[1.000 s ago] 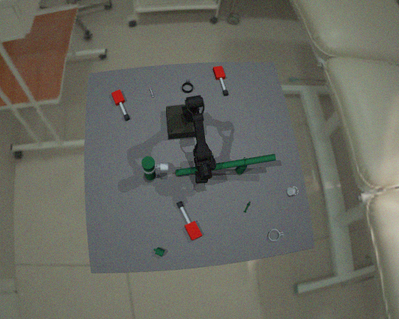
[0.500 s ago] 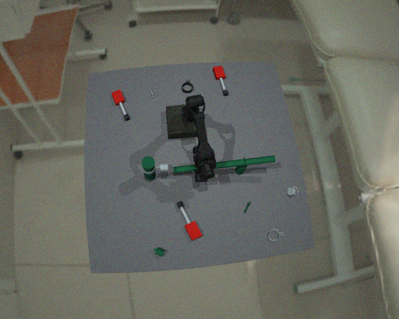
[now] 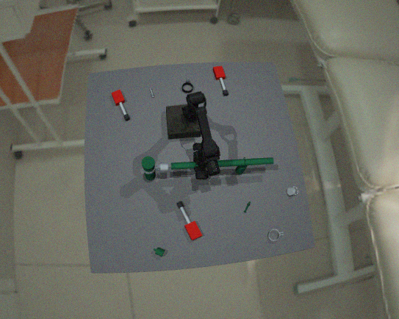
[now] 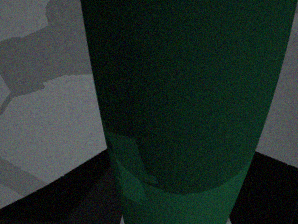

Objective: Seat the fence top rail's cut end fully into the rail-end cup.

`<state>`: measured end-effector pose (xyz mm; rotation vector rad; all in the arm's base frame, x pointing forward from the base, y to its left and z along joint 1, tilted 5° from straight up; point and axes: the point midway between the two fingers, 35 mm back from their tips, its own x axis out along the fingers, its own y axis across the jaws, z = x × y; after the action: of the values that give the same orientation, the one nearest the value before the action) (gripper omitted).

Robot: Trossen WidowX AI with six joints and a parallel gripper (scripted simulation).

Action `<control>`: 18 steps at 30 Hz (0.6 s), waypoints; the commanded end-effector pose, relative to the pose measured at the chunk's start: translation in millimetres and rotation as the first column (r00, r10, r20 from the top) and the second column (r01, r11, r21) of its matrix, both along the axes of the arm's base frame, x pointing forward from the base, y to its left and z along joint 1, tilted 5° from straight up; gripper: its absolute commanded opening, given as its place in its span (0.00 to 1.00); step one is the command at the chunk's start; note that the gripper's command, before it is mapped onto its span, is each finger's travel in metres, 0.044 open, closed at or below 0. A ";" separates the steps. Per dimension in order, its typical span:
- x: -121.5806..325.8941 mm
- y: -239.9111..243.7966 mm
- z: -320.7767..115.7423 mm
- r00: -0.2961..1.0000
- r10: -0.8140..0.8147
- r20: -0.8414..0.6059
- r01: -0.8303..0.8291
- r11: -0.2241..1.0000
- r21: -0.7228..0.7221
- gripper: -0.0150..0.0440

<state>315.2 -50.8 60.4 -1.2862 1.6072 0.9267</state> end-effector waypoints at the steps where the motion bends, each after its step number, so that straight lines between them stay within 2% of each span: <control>1: 1.4 -1.6 4.9 1.000 0.000 0.010 0.000 1.000 -0.013 0.25; 18: 1.8 -1.4 4.6 1.000 0.000 0.000 0.000 1.000 0.000 0.25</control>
<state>314.9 -50.8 60.8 -1.2817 1.6089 0.9298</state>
